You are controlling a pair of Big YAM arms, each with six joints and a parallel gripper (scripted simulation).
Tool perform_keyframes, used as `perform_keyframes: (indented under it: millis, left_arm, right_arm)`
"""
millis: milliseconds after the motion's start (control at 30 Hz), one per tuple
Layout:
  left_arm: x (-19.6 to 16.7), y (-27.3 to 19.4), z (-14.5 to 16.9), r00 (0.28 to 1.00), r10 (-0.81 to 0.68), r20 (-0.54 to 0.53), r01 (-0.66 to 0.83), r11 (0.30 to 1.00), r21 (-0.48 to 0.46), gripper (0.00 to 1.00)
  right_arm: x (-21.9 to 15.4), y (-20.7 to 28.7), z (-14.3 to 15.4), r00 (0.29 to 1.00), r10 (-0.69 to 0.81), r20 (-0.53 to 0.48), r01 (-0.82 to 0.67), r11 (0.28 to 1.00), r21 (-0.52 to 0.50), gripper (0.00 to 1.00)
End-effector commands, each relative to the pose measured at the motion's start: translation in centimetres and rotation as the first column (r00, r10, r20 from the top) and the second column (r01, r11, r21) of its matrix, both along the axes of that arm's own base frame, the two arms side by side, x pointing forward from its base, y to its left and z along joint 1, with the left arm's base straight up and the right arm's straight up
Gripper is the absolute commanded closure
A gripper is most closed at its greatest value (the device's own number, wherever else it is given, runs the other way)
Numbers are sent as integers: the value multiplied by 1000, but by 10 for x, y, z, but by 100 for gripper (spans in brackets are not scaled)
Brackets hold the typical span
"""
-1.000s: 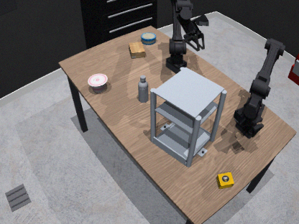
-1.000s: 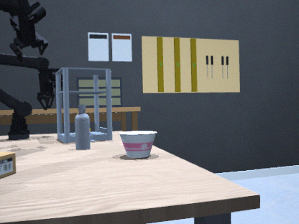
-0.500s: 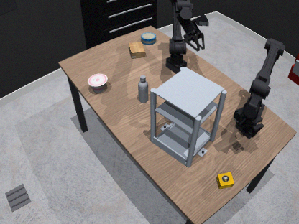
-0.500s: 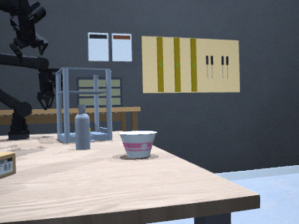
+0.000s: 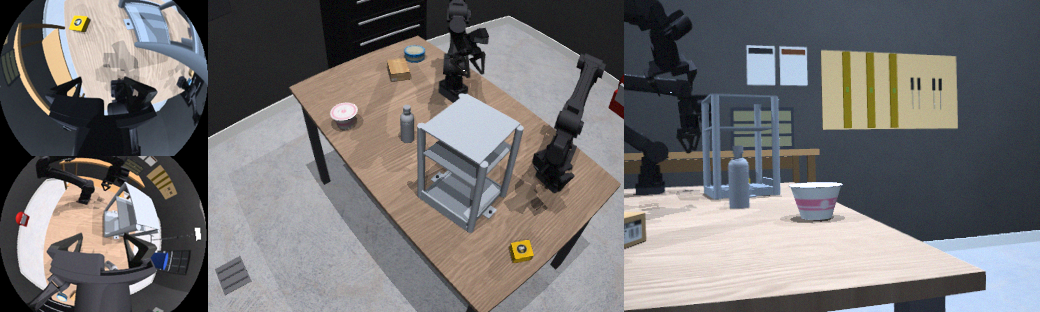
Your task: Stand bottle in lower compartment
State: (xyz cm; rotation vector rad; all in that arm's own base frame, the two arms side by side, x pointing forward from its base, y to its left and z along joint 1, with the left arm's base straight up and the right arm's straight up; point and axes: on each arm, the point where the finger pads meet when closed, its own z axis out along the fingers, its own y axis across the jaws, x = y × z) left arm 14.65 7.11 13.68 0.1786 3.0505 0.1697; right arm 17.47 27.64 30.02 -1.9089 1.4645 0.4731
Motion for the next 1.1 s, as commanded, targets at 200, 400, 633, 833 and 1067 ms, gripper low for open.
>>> perform_keyframes:
  millis: [200,400,633,833,1067]
  left_arm:
    - [60,7,56,978,-18,207,8,999,54,0]
    - [94,4,93,938,-48,342,23,997,78,0]
    - [128,-4,139,870,-80,487,40,995,92,0]
    - [161,-21,196,761,-109,639,63,994,94,0]
    - [178,-75,249,618,-162,769,180,982,62,0]
  right_arm:
    - [60,-56,17,854,-499,-144,512,856,72,0]
    - [98,-91,-2,663,-717,-218,736,677,10,0]
    - [138,-123,10,432,-859,-276,894,448,2,0]
    - [173,-152,-22,194,-925,-325,974,220,-46,0]
    - [217,-175,-68,50,-941,-335,999,52,4,0]
